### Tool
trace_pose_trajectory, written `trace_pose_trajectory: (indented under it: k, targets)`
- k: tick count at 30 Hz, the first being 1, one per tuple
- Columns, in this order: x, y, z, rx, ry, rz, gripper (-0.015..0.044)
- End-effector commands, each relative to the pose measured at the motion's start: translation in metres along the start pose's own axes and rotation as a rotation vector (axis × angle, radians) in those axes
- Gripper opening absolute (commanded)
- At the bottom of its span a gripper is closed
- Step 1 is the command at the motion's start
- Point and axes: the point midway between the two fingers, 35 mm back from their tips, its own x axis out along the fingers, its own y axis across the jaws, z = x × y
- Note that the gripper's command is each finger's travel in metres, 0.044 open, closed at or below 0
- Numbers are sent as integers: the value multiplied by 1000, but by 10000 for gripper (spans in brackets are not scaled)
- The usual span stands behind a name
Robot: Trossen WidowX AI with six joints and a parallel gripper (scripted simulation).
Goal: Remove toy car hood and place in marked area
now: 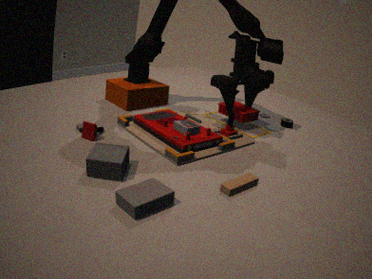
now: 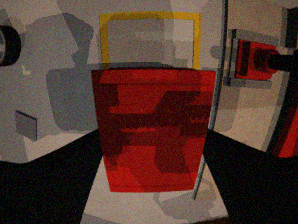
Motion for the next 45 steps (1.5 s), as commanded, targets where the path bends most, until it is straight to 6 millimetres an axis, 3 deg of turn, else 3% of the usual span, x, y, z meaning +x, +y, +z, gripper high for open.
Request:
trace_pose_trajectory:
  k: [1, 45]
  targets:
    - [3, -1, -2, 5, 3, -6, 0]
    - [23, -1, -2, 5, 3, -6, 0]
